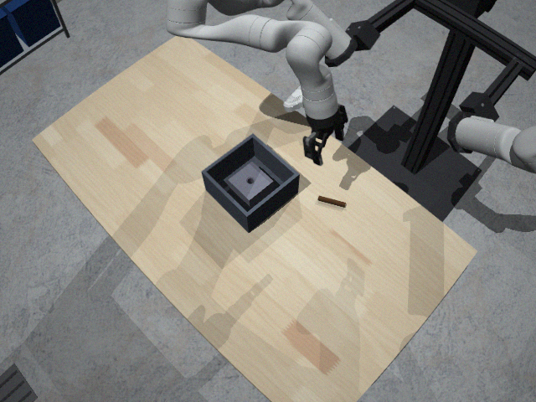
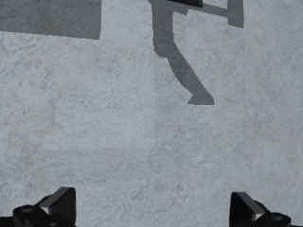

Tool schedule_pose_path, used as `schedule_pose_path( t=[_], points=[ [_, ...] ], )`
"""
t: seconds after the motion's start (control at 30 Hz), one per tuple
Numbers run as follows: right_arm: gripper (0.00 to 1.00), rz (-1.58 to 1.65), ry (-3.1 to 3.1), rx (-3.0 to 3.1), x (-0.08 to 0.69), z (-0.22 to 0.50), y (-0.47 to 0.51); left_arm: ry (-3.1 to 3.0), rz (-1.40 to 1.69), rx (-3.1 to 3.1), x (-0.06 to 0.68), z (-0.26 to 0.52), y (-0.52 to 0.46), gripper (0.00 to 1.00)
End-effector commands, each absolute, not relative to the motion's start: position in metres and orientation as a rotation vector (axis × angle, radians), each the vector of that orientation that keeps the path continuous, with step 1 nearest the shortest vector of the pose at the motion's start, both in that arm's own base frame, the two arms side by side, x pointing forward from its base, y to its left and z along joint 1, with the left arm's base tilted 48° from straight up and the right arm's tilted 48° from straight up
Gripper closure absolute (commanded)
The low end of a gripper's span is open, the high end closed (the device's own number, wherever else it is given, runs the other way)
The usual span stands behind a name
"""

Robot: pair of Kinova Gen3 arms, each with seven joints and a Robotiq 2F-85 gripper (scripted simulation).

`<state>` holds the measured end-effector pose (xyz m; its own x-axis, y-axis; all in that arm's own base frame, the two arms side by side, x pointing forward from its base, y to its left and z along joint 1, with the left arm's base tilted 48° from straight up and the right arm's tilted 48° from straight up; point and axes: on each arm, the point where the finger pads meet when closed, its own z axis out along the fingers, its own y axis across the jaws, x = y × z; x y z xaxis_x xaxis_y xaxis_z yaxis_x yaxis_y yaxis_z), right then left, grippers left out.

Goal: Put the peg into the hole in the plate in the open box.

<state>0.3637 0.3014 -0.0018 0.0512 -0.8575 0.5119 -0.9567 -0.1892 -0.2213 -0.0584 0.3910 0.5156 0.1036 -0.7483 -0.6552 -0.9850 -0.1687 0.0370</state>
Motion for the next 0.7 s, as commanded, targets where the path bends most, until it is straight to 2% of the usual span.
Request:
schedule_pose_path(
  t=[0.0,0.3,0.67],
  points=[
    [0.002,0.859,-1.714,2.149,0.372,-0.037,0.298,1.689,0.774,-1.977,-0.059,0.516,0.391,0.002],
    [0.002,0.916,-1.399,2.163,0.377,-0.104,0.273,1.689,0.774,-1.977,-0.059,0.516,0.391,0.002],
    [0.002,0.929,-1.316,2.160,0.377,-0.120,0.265,1.689,0.774,-1.977,-0.059,0.516,0.391,0.002]
  ],
)
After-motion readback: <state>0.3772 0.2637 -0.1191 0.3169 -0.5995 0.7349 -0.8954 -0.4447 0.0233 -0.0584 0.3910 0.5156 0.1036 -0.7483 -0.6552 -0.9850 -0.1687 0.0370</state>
